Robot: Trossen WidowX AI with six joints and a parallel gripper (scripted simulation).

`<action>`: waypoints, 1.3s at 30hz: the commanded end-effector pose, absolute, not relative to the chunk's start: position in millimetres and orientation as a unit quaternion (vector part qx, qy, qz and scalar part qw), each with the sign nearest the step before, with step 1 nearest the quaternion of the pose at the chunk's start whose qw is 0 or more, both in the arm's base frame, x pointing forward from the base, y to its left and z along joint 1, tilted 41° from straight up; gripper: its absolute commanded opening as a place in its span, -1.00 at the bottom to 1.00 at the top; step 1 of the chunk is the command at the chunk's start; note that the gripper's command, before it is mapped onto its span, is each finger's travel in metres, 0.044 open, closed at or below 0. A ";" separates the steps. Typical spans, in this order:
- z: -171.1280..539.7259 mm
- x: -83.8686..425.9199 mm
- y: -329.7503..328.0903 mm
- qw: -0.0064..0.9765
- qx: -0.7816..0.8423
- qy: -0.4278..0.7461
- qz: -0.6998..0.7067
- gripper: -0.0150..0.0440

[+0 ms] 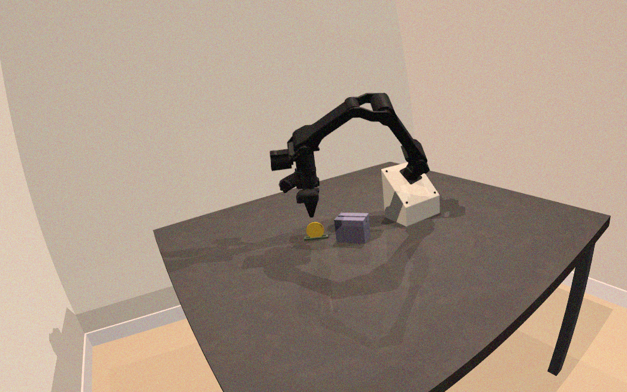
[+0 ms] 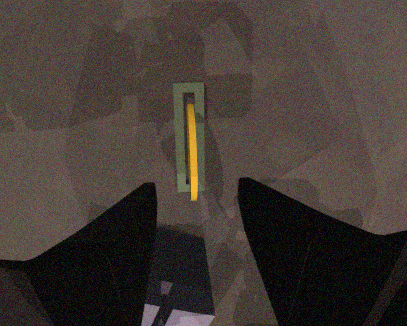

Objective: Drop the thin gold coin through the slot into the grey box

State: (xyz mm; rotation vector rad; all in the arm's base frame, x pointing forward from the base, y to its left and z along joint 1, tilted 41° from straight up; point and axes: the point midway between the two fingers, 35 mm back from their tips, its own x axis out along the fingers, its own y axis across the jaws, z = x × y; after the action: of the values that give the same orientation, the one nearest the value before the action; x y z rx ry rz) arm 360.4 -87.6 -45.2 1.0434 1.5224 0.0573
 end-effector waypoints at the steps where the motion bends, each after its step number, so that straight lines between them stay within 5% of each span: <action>1: -52.1 359.1 -81.2 0.596 0.454 0.661 0.026 0.05; 39: -95.9 366.2 -43.3 0.596 0.455 0.661 0.027 0.05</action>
State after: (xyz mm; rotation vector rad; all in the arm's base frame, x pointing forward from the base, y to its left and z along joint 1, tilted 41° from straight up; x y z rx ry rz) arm 369.3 -50.0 -88.7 1.0458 1.5211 0.0610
